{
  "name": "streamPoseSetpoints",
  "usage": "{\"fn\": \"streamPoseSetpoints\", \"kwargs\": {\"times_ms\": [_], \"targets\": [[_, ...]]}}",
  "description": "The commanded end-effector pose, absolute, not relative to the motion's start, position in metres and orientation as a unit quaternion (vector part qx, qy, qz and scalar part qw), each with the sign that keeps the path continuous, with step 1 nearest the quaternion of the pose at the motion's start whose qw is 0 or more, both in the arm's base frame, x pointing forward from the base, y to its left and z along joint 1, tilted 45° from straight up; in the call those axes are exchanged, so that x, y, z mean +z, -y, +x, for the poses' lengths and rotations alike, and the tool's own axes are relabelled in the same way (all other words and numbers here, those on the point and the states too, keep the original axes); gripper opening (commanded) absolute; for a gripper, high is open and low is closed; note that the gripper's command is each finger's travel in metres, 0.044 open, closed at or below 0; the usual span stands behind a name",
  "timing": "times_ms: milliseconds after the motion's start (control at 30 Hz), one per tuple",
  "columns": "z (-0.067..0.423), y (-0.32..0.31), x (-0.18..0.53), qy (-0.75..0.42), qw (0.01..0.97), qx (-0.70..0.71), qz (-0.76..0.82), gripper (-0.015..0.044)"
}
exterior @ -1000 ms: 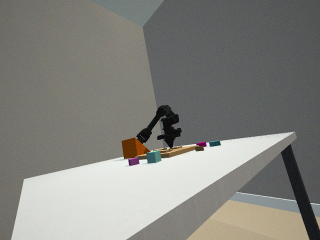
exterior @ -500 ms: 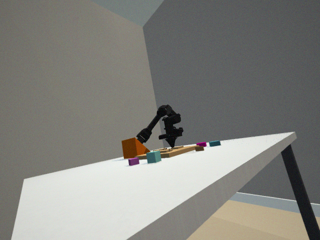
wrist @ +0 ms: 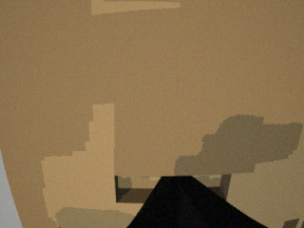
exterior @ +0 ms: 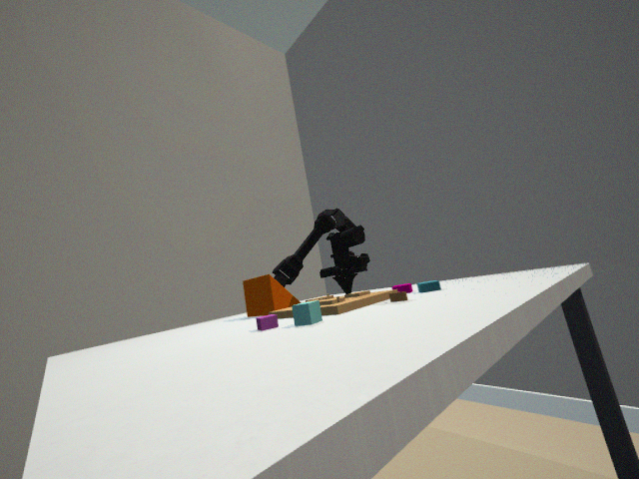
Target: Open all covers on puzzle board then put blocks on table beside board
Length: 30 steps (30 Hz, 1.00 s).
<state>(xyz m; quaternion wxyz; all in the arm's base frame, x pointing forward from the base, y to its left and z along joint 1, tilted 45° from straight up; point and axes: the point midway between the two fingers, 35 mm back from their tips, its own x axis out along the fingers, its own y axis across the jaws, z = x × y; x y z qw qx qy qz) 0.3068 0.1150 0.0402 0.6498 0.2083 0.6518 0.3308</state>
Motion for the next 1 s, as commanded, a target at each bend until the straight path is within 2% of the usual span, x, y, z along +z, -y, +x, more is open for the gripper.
{"fn": "streamPoseSetpoints", "kwargs": {"times_ms": [0,967], "targets": [[0.312,-0.117,0.04,-0.653,0.648,0.331,0.211,0.0],[0.341,-0.122,0.042,-0.652,0.648,0.331,0.211,0.0]]}}
